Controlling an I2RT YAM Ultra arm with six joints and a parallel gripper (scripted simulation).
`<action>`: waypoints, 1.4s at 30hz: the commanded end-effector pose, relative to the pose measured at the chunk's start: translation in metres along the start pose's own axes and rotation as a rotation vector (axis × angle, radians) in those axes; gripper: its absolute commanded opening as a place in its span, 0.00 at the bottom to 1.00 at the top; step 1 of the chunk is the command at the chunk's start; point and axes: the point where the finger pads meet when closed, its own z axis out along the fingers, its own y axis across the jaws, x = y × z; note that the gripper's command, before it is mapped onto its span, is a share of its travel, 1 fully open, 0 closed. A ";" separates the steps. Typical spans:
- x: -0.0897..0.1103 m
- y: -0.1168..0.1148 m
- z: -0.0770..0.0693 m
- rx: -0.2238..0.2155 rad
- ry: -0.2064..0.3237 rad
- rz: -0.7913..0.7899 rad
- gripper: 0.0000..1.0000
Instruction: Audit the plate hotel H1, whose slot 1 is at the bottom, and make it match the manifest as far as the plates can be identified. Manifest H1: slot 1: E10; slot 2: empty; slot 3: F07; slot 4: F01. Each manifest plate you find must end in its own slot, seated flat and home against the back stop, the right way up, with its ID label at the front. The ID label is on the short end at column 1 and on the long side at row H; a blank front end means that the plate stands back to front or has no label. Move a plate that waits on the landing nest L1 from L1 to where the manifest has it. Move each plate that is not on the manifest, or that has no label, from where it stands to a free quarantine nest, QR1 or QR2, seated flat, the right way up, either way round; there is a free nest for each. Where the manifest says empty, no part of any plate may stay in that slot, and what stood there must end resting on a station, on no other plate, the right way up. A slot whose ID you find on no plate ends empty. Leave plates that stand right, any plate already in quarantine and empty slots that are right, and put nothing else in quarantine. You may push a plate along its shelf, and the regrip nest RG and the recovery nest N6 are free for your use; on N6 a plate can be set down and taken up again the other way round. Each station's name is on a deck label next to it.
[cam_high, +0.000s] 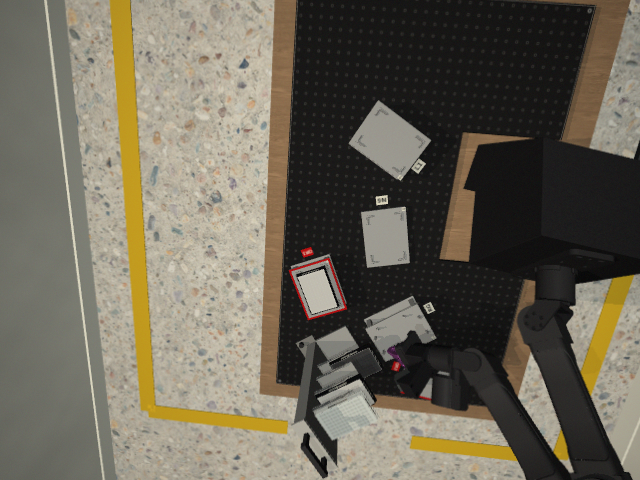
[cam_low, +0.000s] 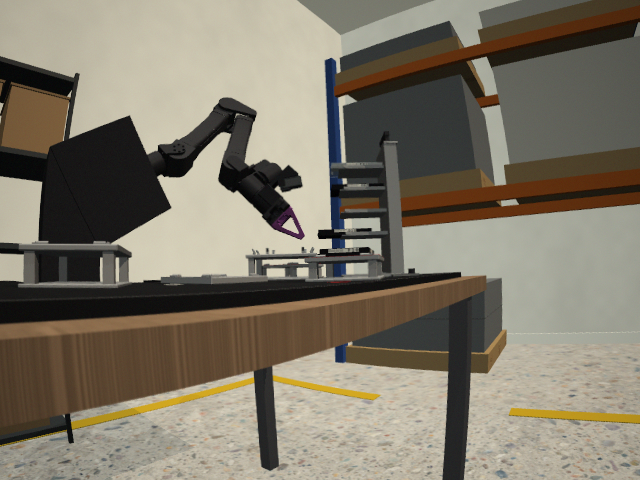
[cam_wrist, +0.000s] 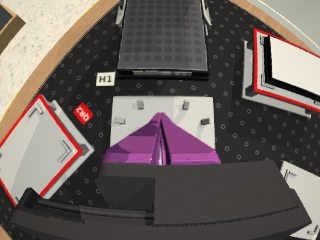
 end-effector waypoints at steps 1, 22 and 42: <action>-0.006 -0.002 0.001 0.007 -0.012 0.000 0.00; -0.015 -0.002 0.010 0.007 -0.012 -0.001 0.00; -0.024 -0.002 0.019 0.007 -0.012 -0.001 0.00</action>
